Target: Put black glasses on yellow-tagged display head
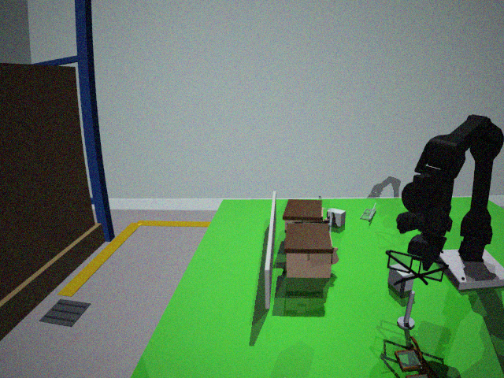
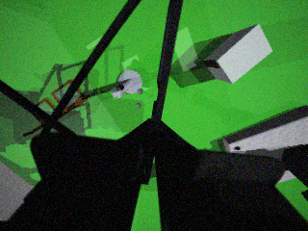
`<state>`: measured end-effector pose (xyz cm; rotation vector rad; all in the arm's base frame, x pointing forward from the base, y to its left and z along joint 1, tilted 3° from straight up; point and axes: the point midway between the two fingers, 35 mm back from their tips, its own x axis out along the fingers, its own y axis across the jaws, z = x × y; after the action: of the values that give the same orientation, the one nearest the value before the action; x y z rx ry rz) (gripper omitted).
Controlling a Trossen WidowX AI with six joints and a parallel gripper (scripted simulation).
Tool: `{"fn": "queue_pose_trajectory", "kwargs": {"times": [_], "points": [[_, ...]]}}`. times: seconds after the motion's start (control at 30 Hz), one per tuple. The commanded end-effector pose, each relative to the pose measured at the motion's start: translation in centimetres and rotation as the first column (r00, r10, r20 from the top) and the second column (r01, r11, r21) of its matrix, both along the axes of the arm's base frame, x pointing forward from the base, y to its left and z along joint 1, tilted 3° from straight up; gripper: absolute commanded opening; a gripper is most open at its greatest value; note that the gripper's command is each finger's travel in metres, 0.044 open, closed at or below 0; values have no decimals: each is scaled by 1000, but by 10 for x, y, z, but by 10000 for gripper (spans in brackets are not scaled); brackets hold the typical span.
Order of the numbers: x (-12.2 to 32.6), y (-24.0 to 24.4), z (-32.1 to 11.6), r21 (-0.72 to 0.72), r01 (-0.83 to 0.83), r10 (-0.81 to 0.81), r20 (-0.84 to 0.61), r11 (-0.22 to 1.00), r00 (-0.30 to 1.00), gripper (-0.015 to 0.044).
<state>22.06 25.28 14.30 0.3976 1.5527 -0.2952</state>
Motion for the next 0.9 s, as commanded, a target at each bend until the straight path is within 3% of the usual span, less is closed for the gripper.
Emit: {"fn": "queue_pose_trajectory", "kwargs": {"times": [0.0, 0.33, 0.87], "points": [[-14, 19, -1, 0, 4, -4, -12, 1000, 1000, 0], [-14, 21, -6, 0, 4, -4, -12, 1000, 1000, 0], [-15, 24, -61, 0, 4, -4, -12, 1000, 1000, 0]]}}
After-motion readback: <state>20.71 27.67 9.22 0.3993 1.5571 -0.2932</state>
